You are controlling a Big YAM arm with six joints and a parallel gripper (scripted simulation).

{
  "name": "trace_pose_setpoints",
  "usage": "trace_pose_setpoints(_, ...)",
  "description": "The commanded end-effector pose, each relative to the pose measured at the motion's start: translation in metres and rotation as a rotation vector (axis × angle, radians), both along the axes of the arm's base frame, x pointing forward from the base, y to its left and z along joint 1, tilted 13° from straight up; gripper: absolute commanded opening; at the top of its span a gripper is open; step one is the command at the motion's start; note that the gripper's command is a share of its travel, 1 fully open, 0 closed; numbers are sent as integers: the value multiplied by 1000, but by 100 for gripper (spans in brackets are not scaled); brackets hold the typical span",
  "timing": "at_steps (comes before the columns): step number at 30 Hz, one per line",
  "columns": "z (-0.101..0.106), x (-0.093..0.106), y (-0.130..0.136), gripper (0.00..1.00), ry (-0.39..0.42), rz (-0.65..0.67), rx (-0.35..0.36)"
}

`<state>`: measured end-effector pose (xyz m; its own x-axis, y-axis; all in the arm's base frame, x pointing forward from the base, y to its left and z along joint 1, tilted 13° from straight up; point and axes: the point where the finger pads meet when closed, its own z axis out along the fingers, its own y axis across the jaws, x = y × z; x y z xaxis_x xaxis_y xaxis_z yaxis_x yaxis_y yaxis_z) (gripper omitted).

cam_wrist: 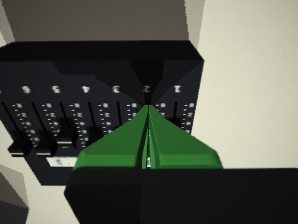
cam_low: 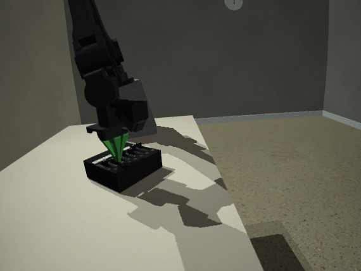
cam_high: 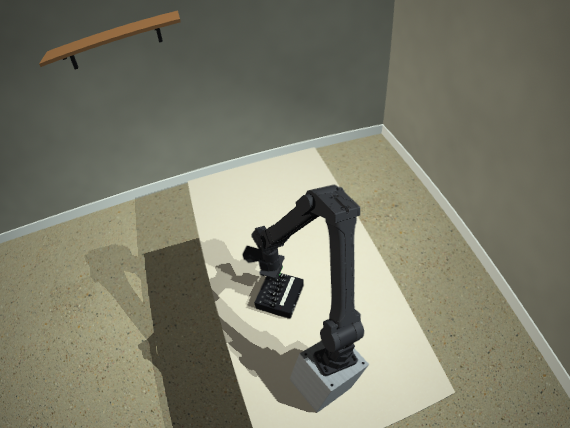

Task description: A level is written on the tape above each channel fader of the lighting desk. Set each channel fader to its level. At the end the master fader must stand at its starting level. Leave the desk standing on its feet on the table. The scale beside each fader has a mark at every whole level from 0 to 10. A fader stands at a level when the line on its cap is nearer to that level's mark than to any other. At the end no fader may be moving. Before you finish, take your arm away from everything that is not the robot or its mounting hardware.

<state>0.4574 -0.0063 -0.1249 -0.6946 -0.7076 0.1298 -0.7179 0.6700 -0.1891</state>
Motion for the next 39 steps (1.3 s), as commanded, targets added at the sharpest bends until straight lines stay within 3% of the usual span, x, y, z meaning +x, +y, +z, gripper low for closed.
trace_pose_setpoints(1,5,5,-4,0,-24,4,0)
trace_pose_setpoints(12,14,9,-5,0,-44,4,1)
trace_pose_setpoints(39,15,-1,-16,0,-42,1,1)
